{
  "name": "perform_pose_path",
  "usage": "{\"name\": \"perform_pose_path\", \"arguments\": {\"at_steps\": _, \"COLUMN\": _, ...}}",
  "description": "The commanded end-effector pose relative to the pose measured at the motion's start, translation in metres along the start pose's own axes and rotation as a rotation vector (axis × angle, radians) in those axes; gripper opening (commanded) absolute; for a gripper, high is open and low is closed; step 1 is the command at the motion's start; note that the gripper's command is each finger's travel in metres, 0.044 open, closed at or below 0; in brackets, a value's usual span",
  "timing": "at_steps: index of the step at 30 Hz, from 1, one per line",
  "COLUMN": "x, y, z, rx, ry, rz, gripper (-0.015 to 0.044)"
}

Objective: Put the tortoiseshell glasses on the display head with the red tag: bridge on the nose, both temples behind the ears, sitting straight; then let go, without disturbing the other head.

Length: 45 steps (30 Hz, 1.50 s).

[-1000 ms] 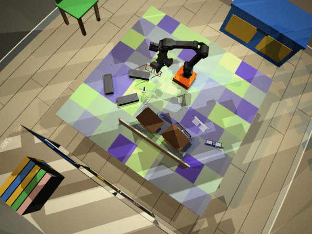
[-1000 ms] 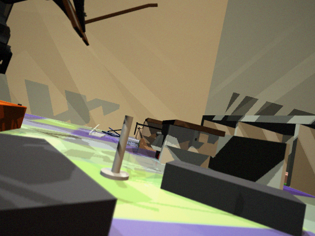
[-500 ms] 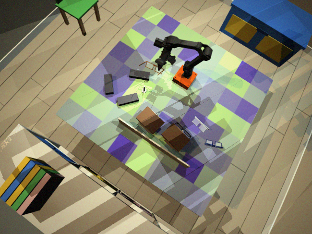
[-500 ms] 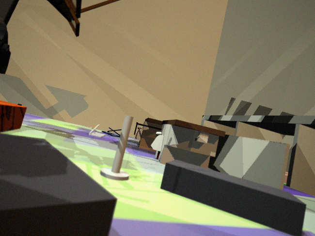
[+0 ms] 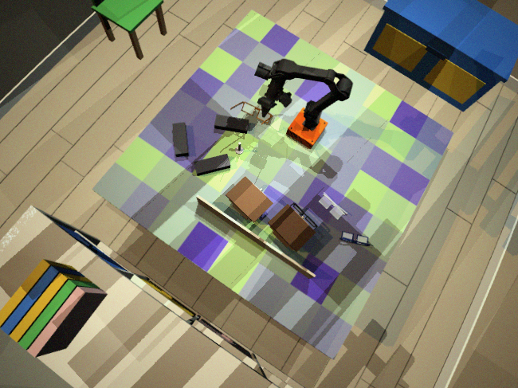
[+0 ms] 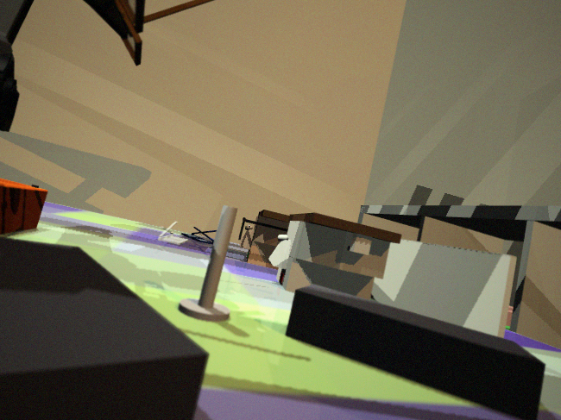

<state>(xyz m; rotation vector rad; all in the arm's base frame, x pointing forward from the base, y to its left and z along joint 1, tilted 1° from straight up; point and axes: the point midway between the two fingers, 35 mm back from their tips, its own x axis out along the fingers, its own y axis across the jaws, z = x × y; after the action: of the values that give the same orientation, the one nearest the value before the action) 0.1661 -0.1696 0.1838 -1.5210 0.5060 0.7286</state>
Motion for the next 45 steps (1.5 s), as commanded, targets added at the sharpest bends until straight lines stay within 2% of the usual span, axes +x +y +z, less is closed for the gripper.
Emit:
{"name": "perform_pose_path", "arguments": {"at_steps": 1, "x": 0.000, "y": 0.000, "z": -0.001, "rx": 0.002, "ry": 0.002, "rz": 0.003, "gripper": 0.0000}}
{"name": "perform_pose_path", "arguments": {"at_steps": 16, "x": 0.004, "y": -0.002, "z": 0.002, "rx": 0.016, "ry": -0.016, "rz": 0.018, "gripper": 0.0000}}
{"name": "perform_pose_path", "arguments": {"at_steps": 45, "x": 0.070, "y": -0.024, "z": 0.059, "rx": 0.196, "ry": -0.190, "rz": 0.341, "gripper": 0.0000}}
